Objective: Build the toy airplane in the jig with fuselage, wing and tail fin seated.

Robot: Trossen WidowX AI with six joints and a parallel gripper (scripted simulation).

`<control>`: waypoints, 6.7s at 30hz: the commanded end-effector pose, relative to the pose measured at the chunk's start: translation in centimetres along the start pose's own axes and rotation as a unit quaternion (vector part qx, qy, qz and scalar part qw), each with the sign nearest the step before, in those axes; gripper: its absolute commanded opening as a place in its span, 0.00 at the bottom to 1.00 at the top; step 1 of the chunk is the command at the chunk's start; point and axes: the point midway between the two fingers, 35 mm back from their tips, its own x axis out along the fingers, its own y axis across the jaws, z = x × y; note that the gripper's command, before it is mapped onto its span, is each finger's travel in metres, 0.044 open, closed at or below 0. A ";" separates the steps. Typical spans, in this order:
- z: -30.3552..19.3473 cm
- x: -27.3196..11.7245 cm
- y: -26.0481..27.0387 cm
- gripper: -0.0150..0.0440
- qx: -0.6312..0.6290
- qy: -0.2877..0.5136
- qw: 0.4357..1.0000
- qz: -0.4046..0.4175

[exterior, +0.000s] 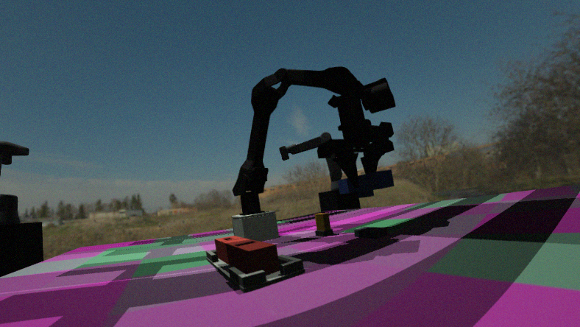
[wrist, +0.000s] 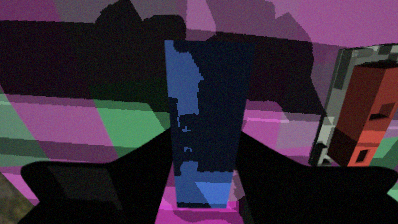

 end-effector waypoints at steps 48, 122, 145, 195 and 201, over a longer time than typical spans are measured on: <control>2.4 -2.3 -11.0 0.25 0.248 -0.011 0.969 -0.002; -0.5 0.6 -27.3 0.59 0.637 -0.011 0.771 -0.004; -0.4 2.9 -27.3 0.59 0.637 -0.011 0.771 -0.004; -0.5 4.4 -27.3 1.00 0.635 -0.010 0.772 -0.007; -0.3 -1.6 -27.3 1.00 0.636 -0.011 0.771 -0.005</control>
